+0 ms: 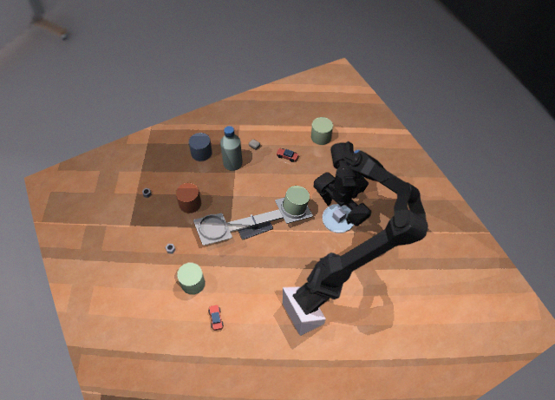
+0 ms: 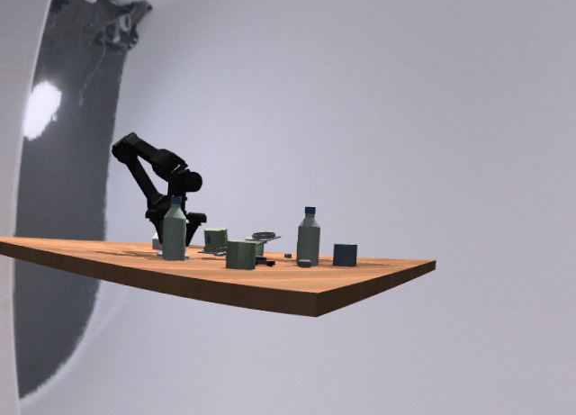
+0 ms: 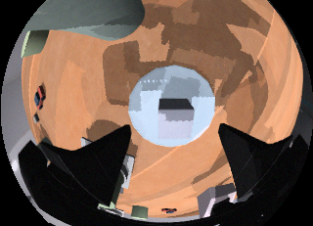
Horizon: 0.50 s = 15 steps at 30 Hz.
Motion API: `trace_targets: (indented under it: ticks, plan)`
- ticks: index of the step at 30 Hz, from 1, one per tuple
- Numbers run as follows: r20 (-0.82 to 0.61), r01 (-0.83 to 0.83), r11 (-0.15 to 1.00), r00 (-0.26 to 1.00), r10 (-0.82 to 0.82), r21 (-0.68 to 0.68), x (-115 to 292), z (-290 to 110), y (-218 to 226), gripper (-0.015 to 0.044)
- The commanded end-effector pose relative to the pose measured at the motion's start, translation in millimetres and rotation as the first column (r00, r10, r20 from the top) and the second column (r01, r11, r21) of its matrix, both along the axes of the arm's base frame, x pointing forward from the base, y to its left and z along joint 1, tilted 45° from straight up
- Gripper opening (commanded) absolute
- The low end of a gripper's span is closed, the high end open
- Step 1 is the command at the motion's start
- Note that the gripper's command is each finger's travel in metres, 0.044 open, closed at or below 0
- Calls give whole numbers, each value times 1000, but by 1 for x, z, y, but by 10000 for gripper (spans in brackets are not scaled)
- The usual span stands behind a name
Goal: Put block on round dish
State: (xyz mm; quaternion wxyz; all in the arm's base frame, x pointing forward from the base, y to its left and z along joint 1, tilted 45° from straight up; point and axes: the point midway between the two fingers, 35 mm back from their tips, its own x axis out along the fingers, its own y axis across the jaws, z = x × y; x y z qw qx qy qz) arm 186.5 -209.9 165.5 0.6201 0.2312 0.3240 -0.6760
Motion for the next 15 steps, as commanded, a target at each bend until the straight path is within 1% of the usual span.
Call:
trace_targets:
  ticks: [1, 6, 10, 15]
  plan:
    - [12, -7, 1000, 1000, 7, -9, 6, 24, 21, 440]
    - [11, -7, 1000, 1000, 8, -9, 6, 31, 27, 440]
    - [16, -15, 1000, 1000, 15, -10, 8, 54, 50, 440]
    - [16, -15, 1000, 1000, 15, -11, 8, 56, 51, 440]
